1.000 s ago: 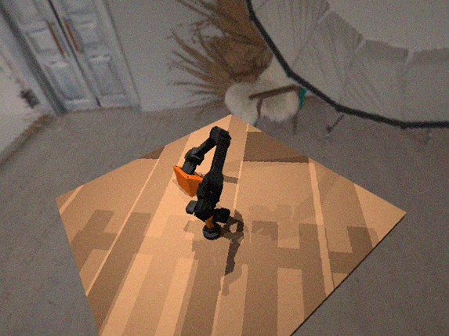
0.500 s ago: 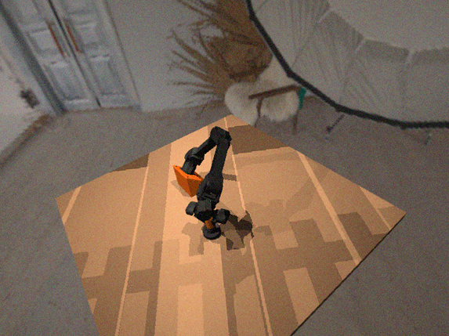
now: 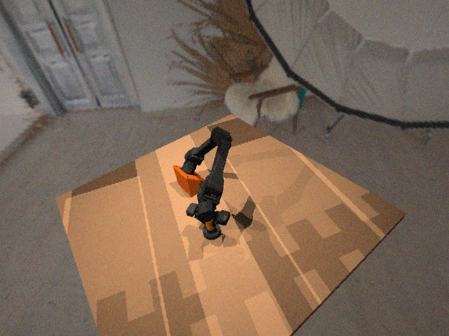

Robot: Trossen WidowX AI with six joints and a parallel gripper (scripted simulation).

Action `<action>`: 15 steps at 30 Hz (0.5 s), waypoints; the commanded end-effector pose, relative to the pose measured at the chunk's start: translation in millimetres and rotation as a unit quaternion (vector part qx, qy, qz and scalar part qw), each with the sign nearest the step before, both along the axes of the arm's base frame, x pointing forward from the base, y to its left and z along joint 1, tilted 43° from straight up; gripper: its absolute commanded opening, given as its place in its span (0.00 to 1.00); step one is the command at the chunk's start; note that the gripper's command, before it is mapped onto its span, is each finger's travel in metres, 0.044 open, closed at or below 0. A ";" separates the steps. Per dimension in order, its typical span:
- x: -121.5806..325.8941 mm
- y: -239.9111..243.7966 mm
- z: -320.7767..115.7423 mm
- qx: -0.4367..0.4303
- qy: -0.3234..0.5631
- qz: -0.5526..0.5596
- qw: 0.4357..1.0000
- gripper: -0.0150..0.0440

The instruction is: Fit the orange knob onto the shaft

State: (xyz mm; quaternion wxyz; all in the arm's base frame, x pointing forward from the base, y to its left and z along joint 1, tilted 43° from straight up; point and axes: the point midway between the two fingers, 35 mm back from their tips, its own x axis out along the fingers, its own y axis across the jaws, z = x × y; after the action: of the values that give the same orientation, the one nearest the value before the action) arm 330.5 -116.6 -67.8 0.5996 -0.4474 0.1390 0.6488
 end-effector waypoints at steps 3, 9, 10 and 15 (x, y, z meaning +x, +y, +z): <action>0.0 0.5 -0.5 0.000 0.000 0.000 1.000 0.25; 0.0 0.5 -0.5 0.000 0.000 0.000 1.000 0.25; 0.0 0.5 -0.5 0.000 0.000 0.000 1.000 0.30; 0.0 0.5 -0.5 0.000 0.000 0.000 1.000 0.52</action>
State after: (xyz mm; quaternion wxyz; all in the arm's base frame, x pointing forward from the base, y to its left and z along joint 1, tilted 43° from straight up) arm 330.5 -115.9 -68.6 0.5996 -0.4478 0.1388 0.6487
